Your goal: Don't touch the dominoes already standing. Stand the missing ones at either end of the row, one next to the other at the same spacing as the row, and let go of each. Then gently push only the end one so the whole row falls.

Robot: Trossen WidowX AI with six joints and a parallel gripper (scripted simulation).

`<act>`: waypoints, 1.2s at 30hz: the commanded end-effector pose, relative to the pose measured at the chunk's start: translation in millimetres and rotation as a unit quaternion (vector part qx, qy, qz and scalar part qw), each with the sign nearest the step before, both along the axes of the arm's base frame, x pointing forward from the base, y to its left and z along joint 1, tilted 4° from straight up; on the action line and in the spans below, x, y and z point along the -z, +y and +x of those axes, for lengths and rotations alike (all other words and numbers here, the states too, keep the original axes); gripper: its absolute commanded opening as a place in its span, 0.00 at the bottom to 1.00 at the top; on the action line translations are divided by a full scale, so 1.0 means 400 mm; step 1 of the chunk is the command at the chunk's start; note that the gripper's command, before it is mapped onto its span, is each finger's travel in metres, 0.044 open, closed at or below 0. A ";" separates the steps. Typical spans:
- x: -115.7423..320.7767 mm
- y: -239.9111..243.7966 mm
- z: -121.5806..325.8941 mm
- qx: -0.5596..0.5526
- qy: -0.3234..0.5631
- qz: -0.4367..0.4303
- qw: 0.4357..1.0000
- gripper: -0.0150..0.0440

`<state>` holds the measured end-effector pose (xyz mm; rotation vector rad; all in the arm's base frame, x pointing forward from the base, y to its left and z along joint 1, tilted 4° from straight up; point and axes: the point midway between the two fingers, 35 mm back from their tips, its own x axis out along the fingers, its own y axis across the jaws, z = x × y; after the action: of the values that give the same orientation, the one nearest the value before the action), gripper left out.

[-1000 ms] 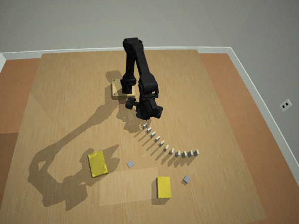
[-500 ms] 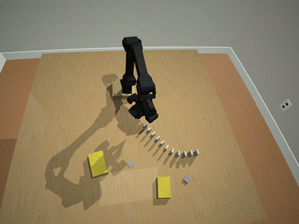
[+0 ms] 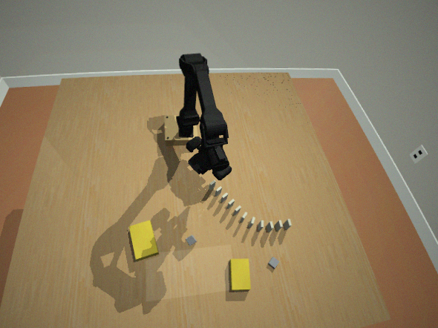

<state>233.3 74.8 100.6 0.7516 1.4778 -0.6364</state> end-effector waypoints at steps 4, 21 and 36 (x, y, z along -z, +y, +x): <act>0.000 0.001 0.001 0.002 0.000 0.001 1.000 0.25; 0.000 0.001 0.001 0.002 0.000 0.001 1.000 0.25; 0.201 0.015 0.010 0.002 0.000 0.001 1.000 0.25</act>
<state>235.1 79.6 20.8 0.7486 1.4846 -0.6418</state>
